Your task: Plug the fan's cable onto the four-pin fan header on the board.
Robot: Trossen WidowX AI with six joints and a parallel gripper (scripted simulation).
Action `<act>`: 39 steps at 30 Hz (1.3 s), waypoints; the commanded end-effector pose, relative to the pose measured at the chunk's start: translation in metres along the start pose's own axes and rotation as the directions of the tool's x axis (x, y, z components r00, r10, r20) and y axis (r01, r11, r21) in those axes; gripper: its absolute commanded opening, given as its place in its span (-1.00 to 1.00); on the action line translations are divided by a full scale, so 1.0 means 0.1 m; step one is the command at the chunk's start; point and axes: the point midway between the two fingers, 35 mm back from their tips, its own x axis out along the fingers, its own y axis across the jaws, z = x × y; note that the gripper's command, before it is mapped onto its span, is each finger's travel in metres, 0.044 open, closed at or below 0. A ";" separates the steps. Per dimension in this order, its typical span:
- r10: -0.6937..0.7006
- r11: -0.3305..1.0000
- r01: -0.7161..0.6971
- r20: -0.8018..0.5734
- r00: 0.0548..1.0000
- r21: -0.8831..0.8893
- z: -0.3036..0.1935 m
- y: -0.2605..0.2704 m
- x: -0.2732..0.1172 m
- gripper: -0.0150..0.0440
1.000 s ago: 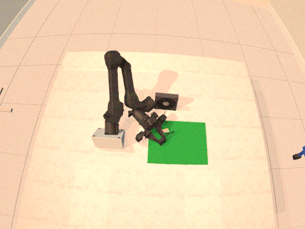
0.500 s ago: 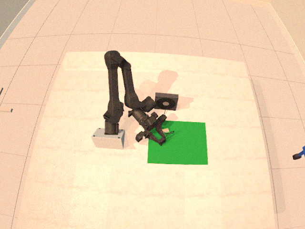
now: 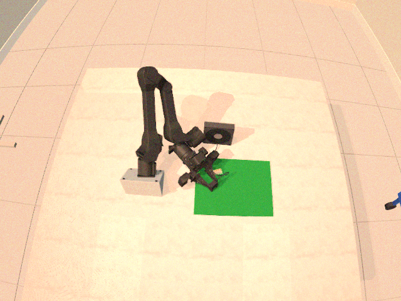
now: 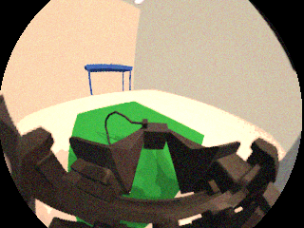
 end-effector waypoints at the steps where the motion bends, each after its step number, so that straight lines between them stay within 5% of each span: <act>1: 0.000 1.000 0.000 0.000 1.000 0.000 0.00 0.00 0.00 -0.40; 8: 0.000 1.000 0.000 0.000 1.000 0.000 0.00 0.00 0.00 0.20; 39: -0.008 1.000 0.008 -0.009 1.000 0.004 0.00 0.05 -0.15 0.20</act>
